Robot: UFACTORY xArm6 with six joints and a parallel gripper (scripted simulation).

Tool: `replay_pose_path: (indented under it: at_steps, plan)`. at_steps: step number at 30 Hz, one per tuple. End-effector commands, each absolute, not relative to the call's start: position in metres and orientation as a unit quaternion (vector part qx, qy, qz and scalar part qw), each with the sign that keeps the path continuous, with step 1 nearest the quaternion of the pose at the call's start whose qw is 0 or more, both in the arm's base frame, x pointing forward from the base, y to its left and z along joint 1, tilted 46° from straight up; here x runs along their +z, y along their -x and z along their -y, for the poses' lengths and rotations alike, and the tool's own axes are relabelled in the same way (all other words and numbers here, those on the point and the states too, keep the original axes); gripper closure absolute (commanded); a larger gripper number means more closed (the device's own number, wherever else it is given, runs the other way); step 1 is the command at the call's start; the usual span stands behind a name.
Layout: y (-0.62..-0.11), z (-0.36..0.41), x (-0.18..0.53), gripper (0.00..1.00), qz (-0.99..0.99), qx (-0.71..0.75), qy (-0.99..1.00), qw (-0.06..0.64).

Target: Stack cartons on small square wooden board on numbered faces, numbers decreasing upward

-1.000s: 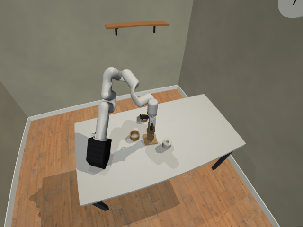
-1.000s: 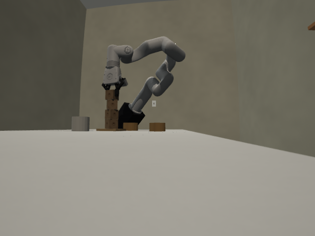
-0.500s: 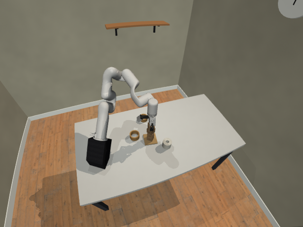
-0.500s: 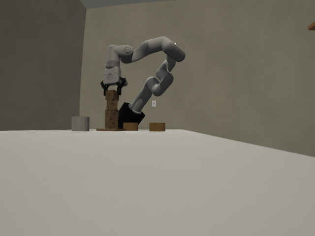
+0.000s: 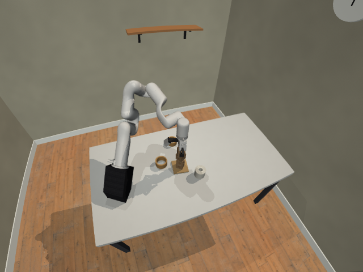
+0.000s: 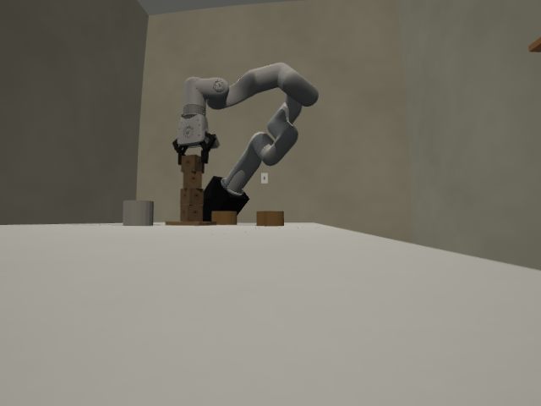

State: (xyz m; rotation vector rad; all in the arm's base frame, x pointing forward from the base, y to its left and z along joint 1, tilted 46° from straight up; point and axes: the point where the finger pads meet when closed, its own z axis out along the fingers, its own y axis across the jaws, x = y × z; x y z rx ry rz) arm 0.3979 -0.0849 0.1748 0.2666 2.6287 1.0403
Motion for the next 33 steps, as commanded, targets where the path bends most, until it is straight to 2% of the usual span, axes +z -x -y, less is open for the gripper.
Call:
replay_pose_path:
  at_steps: [1, 13, 20, 33]
  plan:
    - [-0.398, 0.086, 0.176, 0.0, -0.915, 0.361, -0.093, 0.152]
    - [-0.398, 0.086, 0.176, 0.0, -0.915, 0.361, -0.093, 0.152]
    - [-0.375, 0.125, 0.218, 0.0, -0.916, 0.36, -0.094, 0.151]
    - [-0.375, 0.125, 0.219, 0.0, -0.916, 0.36, -0.094, 0.151]
